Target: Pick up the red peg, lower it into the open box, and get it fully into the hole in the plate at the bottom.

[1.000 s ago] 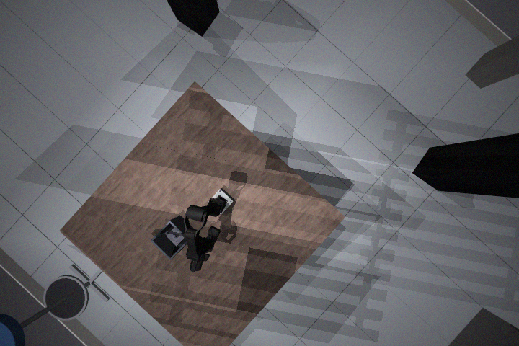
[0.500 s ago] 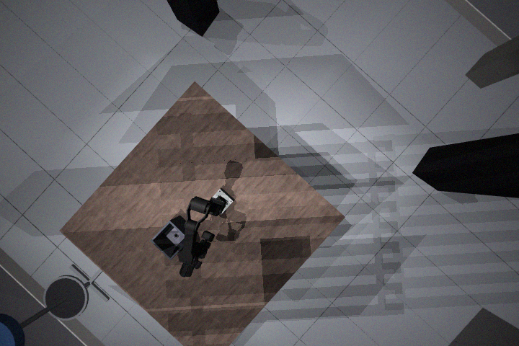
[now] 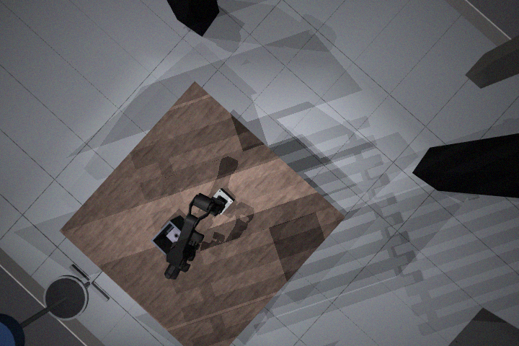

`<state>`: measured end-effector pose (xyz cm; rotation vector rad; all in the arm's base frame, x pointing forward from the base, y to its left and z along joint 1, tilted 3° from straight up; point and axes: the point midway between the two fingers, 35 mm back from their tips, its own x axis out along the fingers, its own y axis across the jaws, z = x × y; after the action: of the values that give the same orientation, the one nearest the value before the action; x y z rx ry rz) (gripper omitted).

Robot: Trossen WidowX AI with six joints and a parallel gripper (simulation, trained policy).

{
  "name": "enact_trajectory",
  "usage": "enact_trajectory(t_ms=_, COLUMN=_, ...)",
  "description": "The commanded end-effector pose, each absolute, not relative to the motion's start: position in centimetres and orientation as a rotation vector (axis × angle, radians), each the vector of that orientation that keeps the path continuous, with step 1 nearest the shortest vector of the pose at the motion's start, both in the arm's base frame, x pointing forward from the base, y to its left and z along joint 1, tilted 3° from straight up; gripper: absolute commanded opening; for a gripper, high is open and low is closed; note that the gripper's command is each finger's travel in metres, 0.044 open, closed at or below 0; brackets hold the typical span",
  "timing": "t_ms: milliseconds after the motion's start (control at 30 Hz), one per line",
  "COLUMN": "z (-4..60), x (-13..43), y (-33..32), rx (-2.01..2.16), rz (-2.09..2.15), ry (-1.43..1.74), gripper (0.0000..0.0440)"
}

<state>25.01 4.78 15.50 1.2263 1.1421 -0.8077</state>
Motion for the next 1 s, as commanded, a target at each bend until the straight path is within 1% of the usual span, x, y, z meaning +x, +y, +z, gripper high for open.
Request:
enact_trajectory(t_ms=0, z=16.4, x=25.2, y=3.6, rx=1.213, rz=-0.812, ry=1.114, gripper=0.0000)
enact_trajectory(t_ms=967, z=16.1, x=26.7, y=-4.0, rx=1.154, rz=-0.948, ry=1.098, gripper=0.0000)
